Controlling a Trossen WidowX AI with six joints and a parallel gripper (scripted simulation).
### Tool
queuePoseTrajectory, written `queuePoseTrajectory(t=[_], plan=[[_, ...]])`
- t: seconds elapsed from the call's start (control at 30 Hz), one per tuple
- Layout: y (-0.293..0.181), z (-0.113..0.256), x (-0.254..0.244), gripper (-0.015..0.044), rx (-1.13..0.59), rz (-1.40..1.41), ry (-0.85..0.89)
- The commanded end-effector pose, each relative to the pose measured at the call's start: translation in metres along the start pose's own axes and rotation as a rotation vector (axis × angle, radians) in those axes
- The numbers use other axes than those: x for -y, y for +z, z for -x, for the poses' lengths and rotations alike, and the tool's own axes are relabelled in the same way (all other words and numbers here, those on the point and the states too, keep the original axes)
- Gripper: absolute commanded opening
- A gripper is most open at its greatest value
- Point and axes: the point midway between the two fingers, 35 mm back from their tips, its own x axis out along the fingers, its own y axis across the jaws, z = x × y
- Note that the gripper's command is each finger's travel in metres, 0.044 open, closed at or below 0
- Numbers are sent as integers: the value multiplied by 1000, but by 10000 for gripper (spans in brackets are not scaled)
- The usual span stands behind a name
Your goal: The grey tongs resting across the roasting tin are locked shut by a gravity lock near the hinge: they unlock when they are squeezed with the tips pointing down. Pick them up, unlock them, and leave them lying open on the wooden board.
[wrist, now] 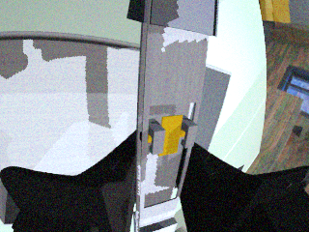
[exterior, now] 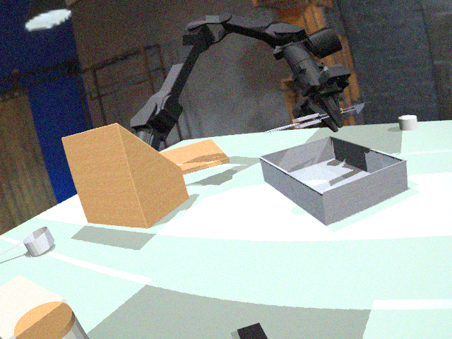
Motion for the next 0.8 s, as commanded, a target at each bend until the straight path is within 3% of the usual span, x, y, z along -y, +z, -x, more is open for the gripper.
queuePoseTrajectory(t=[0.0,0.23,0.77], plan=[[3,6,0,-150,7,8,2],[2,4,0,-150,-1,14,30],[1,0,-4,-150,-33,35,312]])
